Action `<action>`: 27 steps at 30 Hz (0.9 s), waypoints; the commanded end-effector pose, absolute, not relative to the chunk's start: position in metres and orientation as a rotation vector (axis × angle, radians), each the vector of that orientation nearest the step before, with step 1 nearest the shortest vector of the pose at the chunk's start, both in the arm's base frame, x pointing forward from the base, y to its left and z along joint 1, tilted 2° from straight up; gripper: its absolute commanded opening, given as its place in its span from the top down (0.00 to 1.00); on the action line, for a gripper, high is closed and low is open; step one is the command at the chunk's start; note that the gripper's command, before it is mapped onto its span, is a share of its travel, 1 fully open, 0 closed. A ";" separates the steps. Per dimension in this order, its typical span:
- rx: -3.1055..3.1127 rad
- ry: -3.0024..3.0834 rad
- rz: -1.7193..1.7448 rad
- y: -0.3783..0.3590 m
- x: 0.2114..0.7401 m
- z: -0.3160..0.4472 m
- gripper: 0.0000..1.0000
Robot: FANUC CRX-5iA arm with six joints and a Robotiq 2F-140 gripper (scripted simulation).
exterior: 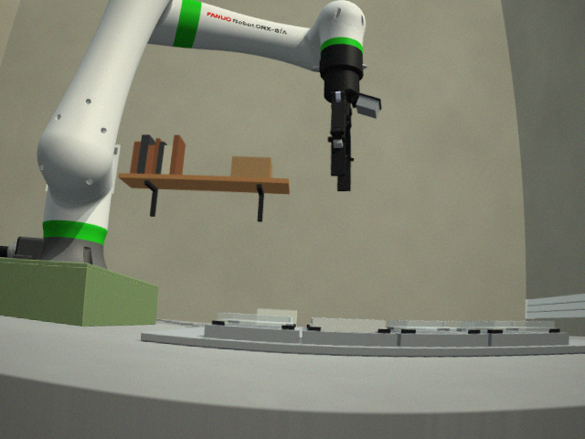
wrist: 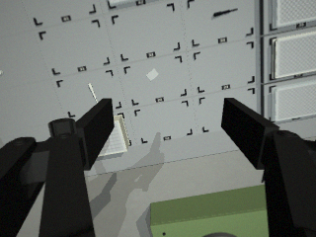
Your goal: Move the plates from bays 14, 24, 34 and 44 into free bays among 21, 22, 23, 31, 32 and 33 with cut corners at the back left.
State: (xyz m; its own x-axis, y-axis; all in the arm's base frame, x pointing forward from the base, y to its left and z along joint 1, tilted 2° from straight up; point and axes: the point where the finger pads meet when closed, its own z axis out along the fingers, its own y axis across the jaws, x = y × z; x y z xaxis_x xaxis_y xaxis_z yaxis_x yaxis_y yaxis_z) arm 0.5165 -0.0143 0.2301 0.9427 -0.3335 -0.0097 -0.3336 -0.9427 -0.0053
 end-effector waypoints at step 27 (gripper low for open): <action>-2.684 1.617 0.027 -0.051 0.541 0.140 0.30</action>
